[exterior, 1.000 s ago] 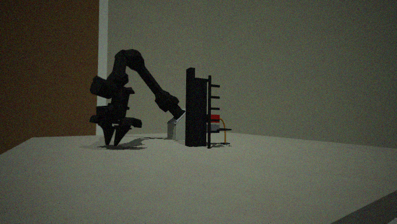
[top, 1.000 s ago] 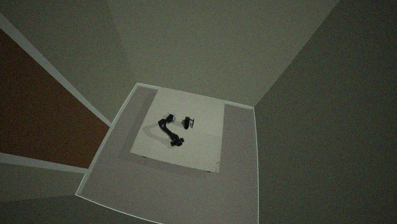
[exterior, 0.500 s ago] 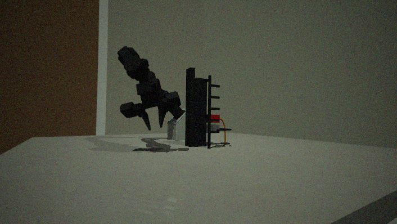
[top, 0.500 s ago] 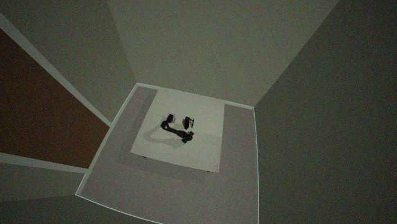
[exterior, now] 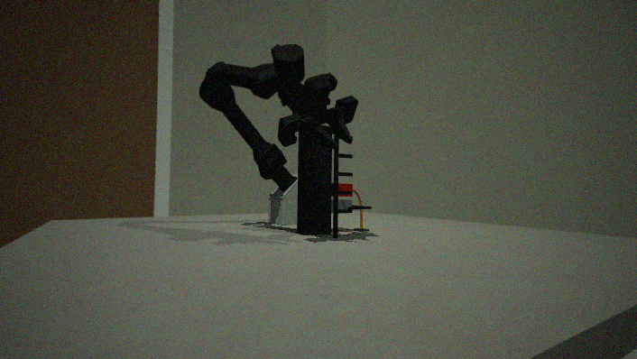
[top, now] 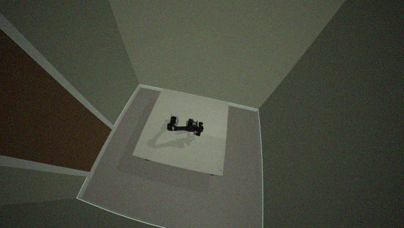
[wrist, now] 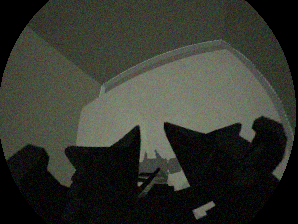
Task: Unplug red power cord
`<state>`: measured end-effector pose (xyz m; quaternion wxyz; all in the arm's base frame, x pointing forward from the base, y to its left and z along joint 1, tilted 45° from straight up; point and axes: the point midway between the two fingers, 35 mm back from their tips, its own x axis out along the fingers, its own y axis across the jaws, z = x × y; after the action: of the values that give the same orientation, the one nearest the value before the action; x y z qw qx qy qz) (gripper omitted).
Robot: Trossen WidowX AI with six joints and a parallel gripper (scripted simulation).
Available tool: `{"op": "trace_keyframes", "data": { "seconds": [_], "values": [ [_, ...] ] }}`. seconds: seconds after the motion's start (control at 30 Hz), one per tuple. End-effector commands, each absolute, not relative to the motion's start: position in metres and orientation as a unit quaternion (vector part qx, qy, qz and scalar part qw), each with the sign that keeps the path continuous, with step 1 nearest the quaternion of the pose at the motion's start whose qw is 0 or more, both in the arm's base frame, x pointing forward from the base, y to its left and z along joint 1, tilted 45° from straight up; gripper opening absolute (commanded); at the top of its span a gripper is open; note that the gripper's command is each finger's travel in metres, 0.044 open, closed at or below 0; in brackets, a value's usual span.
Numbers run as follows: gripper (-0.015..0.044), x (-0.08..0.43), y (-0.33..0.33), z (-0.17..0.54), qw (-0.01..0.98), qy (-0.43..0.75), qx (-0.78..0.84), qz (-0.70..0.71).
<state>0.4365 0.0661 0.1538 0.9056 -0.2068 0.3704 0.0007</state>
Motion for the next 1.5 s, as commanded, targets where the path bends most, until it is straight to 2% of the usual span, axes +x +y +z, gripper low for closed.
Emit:
{"op": "trace_keyframes", "data": {
  "seconds": [0.0, 0.23, 0.5, 0.77, 0.97, 1.07, 1.47],
  "values": [
    [0.016, 0.431, 0.123, 0.143, 0.896, 0.363, -0.247, 0.073],
    [0.016, 0.415, 0.167, 0.123, 0.862, 0.362, -0.323, 0.143],
    [0.016, 0.38, 0.191, 0.068, 0.752, 0.422, -0.451, 0.228],
    [0.016, 0.332, 0.185, 0.011, 0.575, 0.498, -0.575, 0.302],
    [0.016, 0.27, 0.147, -0.03, 0.352, 0.581, -0.675, 0.288],
    [0.016, 0.254, 0.135, -0.034, 0.275, 0.593, -0.704, 0.28],
    [0.016, 0.253, 0.134, -0.034, 0.268, 0.594, -0.706, 0.279]
  ]
}}
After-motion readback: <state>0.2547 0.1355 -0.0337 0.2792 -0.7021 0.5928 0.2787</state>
